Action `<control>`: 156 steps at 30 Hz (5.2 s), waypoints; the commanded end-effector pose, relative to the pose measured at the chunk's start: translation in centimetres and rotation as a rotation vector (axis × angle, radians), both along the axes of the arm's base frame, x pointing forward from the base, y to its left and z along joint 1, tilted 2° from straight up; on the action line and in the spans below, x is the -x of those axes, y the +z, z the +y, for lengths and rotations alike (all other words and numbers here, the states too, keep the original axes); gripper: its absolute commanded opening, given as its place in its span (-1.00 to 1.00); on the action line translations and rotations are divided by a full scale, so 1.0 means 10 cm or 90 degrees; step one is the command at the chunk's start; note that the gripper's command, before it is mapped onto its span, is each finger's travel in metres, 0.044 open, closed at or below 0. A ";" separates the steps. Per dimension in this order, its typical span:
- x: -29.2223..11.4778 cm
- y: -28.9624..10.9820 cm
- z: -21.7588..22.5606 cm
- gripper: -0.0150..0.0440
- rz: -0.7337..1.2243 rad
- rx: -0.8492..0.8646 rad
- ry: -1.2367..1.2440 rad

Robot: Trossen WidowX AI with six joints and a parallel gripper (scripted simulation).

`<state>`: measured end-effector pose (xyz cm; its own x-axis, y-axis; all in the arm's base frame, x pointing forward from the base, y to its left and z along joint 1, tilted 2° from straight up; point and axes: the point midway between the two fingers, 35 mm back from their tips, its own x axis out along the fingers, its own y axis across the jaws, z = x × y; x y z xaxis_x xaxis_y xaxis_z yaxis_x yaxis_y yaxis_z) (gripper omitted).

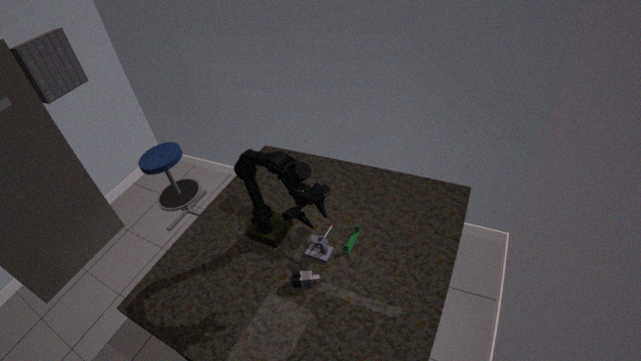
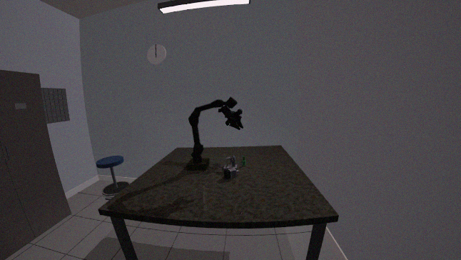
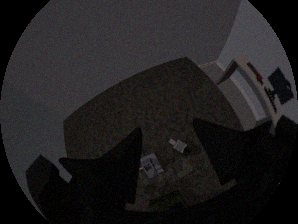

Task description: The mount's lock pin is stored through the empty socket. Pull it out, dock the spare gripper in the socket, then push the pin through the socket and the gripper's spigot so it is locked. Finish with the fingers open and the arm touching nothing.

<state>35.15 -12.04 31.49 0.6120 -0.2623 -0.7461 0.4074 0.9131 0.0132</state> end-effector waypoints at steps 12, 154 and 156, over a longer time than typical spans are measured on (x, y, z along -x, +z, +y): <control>0.17 -1.23 1.50 0.53 0.349 0.219 0.803; 0.43 -2.79 2.23 -0.49 0.349 0.229 1.193; 0.43 -2.79 2.25 -0.49 0.349 0.229 1.193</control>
<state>30.81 10.11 3.57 0.0177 0.1652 -0.9861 -0.9984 0.0552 -0.0087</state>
